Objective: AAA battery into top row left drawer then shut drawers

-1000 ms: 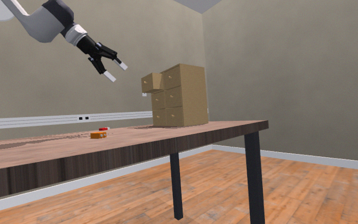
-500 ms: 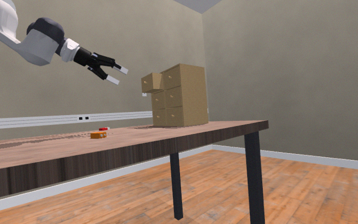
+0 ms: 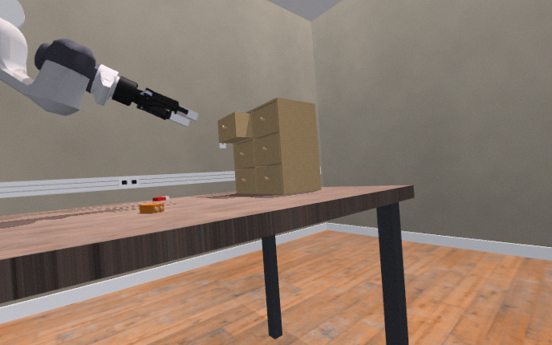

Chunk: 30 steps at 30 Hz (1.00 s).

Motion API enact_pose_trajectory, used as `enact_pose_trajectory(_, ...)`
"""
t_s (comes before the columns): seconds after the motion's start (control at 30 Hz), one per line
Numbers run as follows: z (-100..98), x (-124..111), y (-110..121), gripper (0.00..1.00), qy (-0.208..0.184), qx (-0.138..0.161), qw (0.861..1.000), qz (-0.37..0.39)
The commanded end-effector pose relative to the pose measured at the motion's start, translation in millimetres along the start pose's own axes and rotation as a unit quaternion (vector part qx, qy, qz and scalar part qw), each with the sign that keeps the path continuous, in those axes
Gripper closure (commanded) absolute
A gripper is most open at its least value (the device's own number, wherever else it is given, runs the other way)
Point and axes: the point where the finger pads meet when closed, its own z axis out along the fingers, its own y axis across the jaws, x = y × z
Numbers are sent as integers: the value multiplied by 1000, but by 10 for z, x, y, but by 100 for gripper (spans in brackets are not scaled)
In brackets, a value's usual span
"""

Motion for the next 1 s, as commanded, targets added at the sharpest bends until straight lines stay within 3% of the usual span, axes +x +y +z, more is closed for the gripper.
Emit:
enact_pose_trajectory(0.0, -7, -20, 7, 90, -5, -3, 1000, 11)
enact_pose_trajectory(0.7, 44, -23, 7, 90, -5, -3, 1000, 11)
enact_pose_trajectory(0.97, 267, -37, 8, 90, -5, -3, 1000, 11)
